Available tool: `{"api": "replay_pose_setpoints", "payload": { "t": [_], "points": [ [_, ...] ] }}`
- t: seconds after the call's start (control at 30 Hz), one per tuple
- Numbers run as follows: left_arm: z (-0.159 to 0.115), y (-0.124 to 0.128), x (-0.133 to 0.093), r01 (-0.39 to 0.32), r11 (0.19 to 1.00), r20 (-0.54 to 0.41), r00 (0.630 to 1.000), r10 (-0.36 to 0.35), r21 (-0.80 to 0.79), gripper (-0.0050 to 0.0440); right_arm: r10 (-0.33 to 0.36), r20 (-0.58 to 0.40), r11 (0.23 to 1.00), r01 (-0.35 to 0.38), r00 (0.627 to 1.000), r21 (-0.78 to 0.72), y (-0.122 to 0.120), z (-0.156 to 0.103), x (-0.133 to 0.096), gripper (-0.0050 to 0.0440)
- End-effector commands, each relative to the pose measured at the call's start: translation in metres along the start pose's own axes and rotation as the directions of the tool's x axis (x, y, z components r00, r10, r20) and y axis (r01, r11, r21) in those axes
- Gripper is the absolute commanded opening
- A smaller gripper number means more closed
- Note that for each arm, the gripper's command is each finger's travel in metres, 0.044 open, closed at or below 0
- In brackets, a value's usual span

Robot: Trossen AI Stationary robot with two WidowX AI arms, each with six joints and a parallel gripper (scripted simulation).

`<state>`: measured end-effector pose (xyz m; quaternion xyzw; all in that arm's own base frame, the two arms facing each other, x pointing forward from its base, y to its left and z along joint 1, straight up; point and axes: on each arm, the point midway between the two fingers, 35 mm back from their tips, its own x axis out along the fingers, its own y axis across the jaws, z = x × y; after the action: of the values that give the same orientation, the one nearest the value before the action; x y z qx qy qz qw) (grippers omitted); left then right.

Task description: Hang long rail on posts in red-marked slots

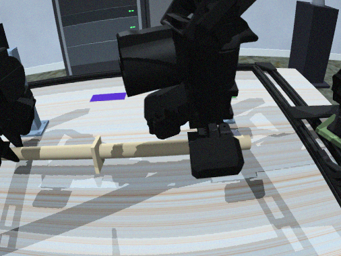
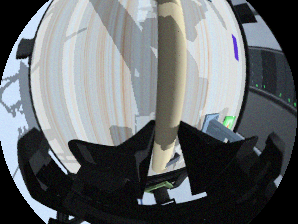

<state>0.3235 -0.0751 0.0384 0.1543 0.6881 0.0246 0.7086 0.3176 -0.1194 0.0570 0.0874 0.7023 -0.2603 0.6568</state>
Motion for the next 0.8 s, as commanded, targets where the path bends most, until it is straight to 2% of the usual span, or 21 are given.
{"api": "replay_pose_setpoints", "payload": {
  "t": [0.0, 0.13, 0.4, 0.63, 0.77],
  "points": [
    [0.0, -0.0025, 0.0001, -0.05, 0.999, -0.006, 0.999, 0.05, 0.0, 0.0, -0.052, 0.002, 0.999, 0.052, 0.999, -0.001, 0.0023, 0.0009, -0.0018, 0.0],
    [0.0001, -0.0047, 0.0001, -0.121, 0.993, -0.006, 0.993, 0.121, 0.002, 0.0, -0.123, 0.001, 0.992, 0.123, 0.992, -0.002, 0.0045, 0.001, -0.0018, 0.0],
    [0.0002, -0.0052, 0.0, -0.137, 0.991, -0.005, 0.991, 0.137, 0.002, 0.0, -0.138, 0.002, 0.99, 0.138, 0.99, -0.002, 0.005, 0.0011, -0.0018, 0.0],
    [0.0002, -0.0088, 0.0009, -0.249, 0.969, -0.008, 0.968, 0.249, 0.003, 0.0, -0.251, -0.001, 0.968, 0.251, 0.968, -0.002, 0.0084, 0.0011, -0.001, 0.0],
    [0.0003, -0.0092, 0.0009, -0.26, 0.965, -0.008, 0.965, 0.26, 0.003, 0.0, -0.262, -0.001, 0.965, 0.262, 0.965, -0.002, 0.0088, 0.0011, -0.001, 0.0]
  ]
}}
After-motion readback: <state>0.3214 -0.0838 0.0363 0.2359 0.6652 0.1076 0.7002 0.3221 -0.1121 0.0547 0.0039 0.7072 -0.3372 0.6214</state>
